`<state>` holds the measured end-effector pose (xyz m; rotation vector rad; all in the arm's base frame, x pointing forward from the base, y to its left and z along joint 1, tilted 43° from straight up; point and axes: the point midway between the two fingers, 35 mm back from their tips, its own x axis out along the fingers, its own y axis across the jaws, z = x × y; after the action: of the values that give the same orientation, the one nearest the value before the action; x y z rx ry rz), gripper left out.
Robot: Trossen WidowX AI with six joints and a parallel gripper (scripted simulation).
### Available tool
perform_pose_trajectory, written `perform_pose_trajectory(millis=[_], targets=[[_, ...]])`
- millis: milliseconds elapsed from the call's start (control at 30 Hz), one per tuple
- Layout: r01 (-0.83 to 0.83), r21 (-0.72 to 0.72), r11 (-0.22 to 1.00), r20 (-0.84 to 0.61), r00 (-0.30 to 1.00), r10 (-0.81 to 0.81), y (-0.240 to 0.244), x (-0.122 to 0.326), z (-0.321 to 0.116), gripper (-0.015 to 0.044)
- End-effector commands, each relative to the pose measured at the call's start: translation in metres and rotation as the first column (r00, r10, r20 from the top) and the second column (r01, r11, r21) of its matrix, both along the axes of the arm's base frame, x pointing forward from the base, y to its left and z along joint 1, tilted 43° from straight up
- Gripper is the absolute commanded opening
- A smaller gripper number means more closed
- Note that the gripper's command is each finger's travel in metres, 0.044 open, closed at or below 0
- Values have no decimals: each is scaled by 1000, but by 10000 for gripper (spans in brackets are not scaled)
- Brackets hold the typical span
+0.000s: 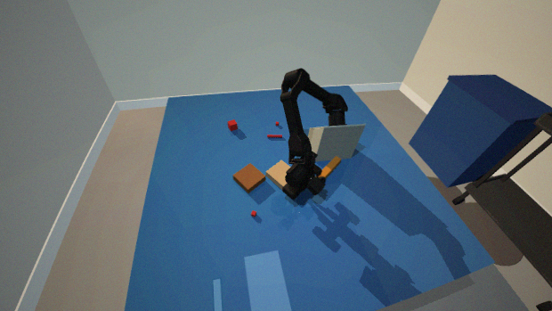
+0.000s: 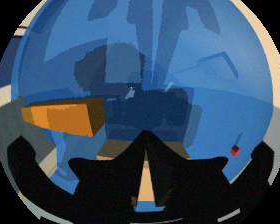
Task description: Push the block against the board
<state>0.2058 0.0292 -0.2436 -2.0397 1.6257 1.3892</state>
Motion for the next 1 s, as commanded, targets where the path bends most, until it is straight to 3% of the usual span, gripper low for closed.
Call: perform_pose_trajectory(millis=[0, 967], targets=[[-6, 1, 1000, 10, 1000, 6, -1, 5, 4, 0], [-7, 3, 1000, 10, 1000, 7, -11, 16, 14, 0]])
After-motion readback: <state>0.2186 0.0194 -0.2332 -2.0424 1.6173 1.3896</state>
